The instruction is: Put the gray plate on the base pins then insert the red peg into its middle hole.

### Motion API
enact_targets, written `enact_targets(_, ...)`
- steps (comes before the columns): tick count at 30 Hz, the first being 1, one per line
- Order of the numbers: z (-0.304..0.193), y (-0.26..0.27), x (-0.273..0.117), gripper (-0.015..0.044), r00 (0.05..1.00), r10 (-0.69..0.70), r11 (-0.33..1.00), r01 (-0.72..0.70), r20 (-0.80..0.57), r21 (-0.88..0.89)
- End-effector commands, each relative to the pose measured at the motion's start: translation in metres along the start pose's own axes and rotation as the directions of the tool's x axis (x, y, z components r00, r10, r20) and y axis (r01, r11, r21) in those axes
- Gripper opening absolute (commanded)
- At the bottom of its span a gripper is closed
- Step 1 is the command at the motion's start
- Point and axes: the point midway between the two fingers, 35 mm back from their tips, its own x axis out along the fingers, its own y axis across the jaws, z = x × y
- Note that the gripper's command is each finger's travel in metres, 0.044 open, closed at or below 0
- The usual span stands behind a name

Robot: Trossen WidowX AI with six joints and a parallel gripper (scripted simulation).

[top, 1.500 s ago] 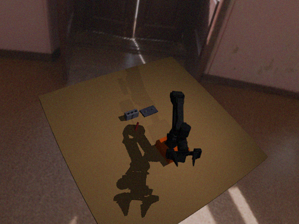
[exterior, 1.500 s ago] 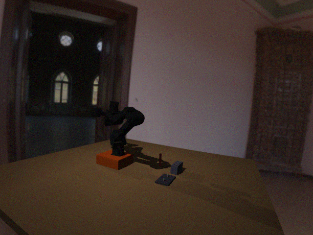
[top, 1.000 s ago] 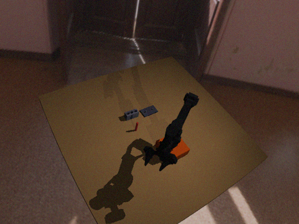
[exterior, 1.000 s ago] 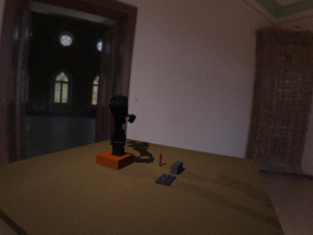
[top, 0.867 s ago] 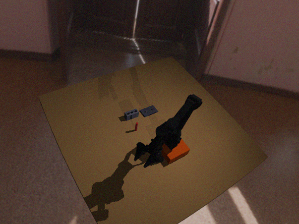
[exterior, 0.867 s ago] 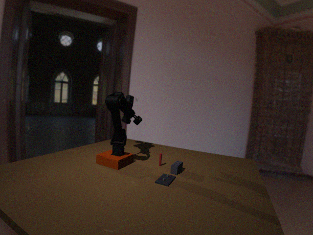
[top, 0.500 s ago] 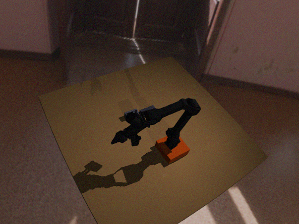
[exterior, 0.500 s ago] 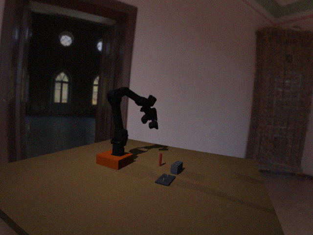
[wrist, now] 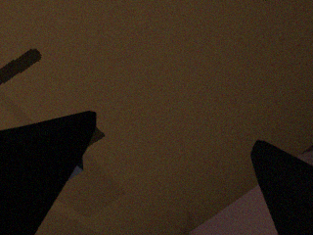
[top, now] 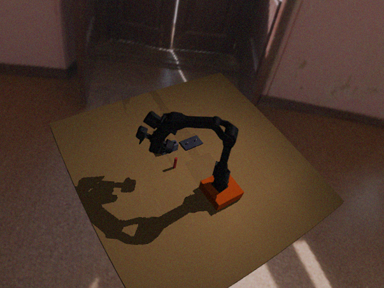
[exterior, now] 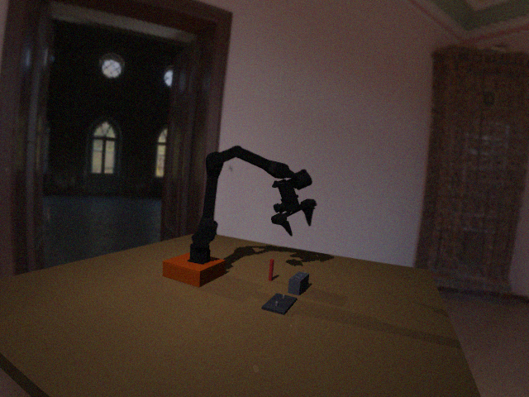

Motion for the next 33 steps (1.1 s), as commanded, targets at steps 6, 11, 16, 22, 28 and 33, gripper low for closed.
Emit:
enact_targets(6,-0.134,0.057,0.007,0.044,0.942,0.335,0.726,-0.267,0.012,0.634)
enact_targets(11,-0.156,0.083,0.002,0.044,0.907,0.417,0.543,-0.306,0.066,0.782)
enact_targets(16,-0.155,0.097,0.032,0.044,0.907,0.417,0.543,-0.306,0.066,0.782)
enact_targets(22,-0.153,0.113,0.06,0.044,0.906,0.417,0.543,-0.307,0.066,0.782)
enact_targets(28,-0.154,0.119,0.075,0.044,0.906,0.417,0.543,-0.306,0.065,0.782)
enact_targets(33,-0.153,0.122,0.083,0.044,0.906,0.417,0.543,-0.306,0.065,0.782)
